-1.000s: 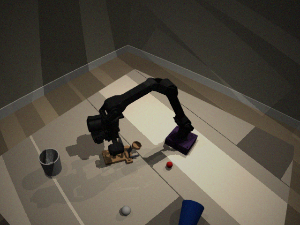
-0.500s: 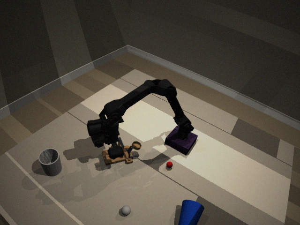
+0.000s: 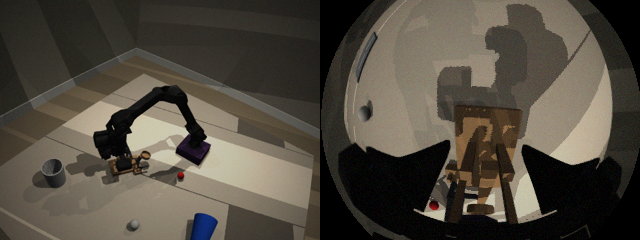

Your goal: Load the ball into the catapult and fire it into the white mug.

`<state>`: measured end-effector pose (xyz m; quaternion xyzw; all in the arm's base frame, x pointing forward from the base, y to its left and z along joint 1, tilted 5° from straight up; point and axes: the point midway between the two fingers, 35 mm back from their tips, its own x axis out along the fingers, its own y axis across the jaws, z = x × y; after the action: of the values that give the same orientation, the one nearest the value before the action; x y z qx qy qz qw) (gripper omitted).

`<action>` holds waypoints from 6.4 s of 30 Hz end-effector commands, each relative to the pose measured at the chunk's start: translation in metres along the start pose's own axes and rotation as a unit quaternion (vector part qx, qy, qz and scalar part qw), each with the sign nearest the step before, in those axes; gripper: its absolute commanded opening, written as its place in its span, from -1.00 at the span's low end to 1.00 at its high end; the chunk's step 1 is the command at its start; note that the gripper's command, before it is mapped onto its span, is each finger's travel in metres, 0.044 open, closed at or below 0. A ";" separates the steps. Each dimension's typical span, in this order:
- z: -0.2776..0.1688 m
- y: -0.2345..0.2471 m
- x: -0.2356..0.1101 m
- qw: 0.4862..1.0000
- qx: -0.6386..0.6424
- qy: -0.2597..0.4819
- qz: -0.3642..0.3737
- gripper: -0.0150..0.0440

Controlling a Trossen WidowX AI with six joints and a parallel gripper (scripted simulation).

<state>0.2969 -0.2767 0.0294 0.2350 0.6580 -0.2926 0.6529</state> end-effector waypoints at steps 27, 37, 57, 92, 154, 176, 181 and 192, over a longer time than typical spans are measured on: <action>0.001 0.000 -0.047 1.000 -0.001 0.002 0.000 -0.49; 0.001 0.000 -0.030 1.000 -0.001 0.002 0.000 -0.49; 0.000 -0.001 0.002 1.000 -0.002 0.003 0.000 -0.49; 0.004 -0.001 -0.086 1.000 -0.001 0.003 0.000 1.00; -0.259 0.139 0.002 0.955 -0.296 0.013 0.011 0.53; -0.261 0.138 0.023 0.955 -0.296 0.013 0.011 -0.03; -0.261 0.138 0.023 0.955 -0.296 0.013 0.011 -0.14; -0.249 0.148 0.002 0.949 -0.314 -0.010 0.016 -0.49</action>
<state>0.2126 0.0013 0.0003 0.0289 0.7117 -0.0646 0.6990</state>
